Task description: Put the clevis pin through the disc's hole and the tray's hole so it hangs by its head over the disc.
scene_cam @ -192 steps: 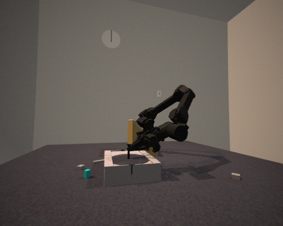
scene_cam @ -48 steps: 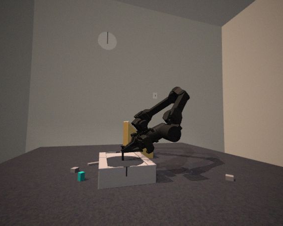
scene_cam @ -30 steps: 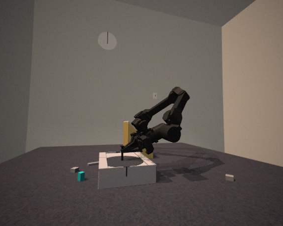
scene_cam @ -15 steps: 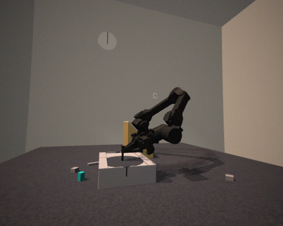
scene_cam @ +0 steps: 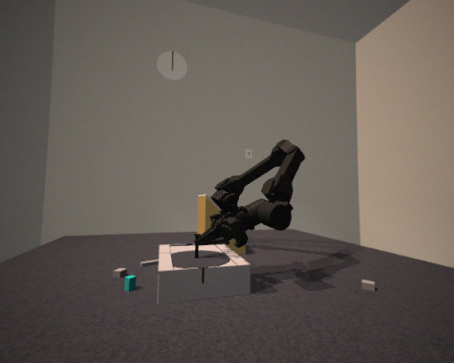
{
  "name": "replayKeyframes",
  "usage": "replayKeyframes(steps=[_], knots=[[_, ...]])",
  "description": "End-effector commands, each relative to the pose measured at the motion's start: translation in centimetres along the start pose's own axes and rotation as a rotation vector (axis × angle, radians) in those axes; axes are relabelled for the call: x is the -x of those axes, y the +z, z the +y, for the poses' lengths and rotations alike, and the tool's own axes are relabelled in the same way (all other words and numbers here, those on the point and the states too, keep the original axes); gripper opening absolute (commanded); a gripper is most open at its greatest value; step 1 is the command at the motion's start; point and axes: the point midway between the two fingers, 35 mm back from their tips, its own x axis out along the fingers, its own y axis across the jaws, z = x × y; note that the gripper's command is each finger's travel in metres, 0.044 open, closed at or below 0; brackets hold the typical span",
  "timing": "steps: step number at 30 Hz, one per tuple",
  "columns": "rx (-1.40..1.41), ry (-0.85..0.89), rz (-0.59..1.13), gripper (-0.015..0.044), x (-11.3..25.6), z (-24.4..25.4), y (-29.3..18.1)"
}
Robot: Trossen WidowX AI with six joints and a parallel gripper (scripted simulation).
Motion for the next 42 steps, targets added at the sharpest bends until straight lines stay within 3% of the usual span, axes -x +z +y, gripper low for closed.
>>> replayKeyframes(steps=[1,42], knots=[[-0.004,0.001,0.01,0.0,0.06,-0.12,-0.08],[0.023,-0.011,-0.007,0.0,-0.07,-0.6,-0.08]])
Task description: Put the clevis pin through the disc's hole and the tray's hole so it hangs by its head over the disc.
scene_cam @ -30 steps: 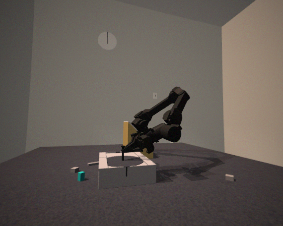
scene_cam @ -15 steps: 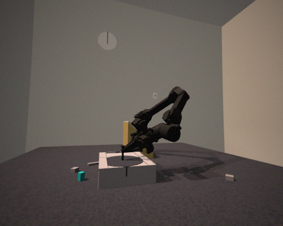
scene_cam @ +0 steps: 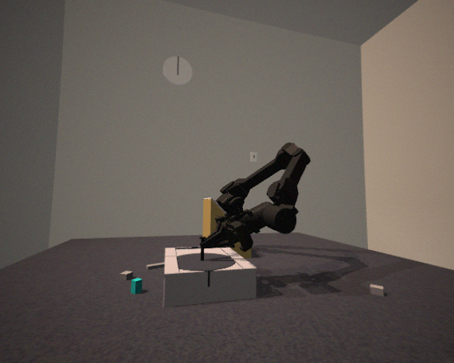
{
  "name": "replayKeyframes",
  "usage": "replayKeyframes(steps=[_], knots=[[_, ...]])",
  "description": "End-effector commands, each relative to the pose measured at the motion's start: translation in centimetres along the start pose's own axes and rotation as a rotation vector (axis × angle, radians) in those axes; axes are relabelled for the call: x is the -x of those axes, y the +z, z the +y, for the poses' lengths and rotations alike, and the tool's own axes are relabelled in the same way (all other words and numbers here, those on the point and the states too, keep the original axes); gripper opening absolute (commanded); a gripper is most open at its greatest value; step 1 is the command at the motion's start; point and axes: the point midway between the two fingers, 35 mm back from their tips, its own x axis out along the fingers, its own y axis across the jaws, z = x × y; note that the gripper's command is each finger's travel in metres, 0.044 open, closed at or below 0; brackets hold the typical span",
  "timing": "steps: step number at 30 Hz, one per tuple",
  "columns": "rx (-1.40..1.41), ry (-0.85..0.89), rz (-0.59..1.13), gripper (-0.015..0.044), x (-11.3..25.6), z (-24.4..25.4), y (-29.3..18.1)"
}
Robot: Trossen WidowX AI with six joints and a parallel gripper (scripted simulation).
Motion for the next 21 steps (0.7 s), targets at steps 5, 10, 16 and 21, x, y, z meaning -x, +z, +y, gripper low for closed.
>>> replayKeyframes(steps=[5,10,16,21], knots=[[-0.011,0.0,-0.012,0.0,-0.1,-0.04,-0.05],[-0.023,0.006,-0.013,0.0,-0.07,-0.05,-0.07],[-0.029,0.009,-0.007,0.0,-0.09,-0.07,-0.05],[-0.033,0.01,0.002,0.0,-0.1,-0.08,-0.02]])
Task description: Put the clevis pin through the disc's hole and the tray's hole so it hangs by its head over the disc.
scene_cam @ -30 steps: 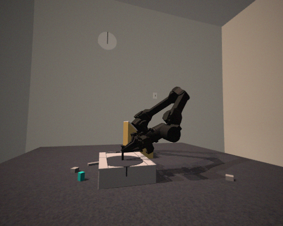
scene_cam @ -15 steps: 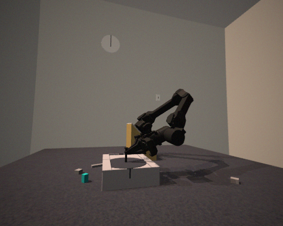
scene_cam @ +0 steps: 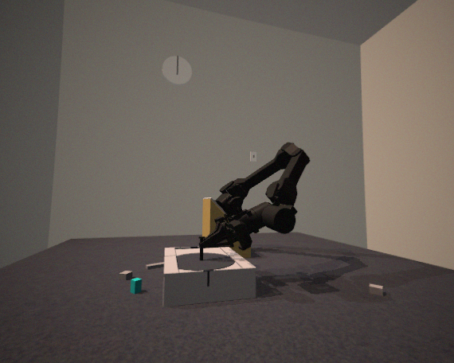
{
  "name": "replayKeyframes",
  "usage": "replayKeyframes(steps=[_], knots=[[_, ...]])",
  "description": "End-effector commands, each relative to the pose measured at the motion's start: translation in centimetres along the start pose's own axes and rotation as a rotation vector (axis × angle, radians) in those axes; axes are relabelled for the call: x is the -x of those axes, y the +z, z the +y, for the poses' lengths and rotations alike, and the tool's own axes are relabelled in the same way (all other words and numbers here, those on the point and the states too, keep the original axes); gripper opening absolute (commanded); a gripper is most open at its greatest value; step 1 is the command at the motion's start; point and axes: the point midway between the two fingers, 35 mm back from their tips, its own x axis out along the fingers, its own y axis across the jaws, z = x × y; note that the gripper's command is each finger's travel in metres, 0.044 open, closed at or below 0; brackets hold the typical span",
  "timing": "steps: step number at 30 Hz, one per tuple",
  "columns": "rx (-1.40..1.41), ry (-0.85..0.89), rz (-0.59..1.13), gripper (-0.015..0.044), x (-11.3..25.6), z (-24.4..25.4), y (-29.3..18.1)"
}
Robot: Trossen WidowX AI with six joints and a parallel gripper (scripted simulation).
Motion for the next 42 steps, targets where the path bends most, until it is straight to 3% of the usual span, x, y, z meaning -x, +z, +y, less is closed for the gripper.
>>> replayKeyframes(steps=[1,42], knots=[[-0.007,0.003,0.013,0.0,0.02,-0.01,-0.03],[0.023,-0.011,-0.003,0.0,0.13,-0.73,-0.19]])
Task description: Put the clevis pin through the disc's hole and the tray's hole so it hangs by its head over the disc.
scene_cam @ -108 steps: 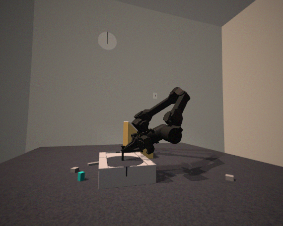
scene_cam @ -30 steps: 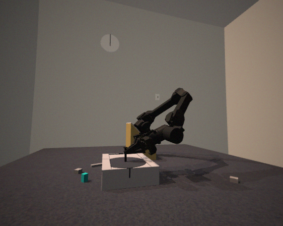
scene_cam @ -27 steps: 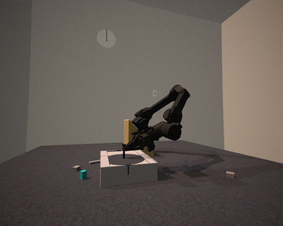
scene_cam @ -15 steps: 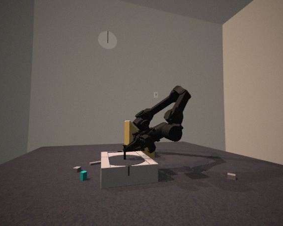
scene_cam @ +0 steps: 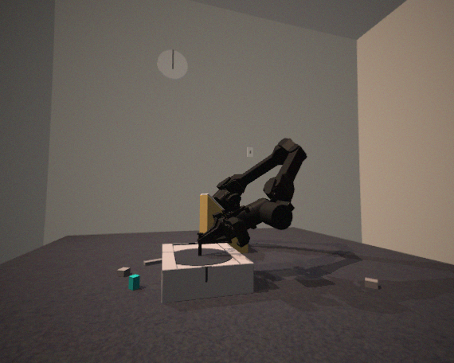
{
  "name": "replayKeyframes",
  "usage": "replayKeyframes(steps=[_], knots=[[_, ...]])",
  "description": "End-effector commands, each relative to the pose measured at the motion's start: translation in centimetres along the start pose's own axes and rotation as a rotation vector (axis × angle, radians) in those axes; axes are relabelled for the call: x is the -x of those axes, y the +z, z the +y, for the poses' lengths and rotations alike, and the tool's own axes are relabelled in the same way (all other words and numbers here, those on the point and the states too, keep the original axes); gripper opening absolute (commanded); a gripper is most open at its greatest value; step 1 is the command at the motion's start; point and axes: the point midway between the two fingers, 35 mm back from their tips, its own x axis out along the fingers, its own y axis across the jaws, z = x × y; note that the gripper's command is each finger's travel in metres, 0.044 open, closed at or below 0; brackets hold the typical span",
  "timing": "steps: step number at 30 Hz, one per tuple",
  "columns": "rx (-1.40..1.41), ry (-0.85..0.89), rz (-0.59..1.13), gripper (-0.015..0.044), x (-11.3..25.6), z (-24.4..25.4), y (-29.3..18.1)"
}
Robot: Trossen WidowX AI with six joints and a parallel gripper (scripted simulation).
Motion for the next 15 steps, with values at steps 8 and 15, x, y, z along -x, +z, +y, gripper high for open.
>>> replayKeyframes(steps=[8,15], knots=[[-0.015,0.004,0.014,0.0,-0.12,-0.47,0.04],[-0.014,0.004,0.014,0.0,-0.16,-0.68,0.05]])
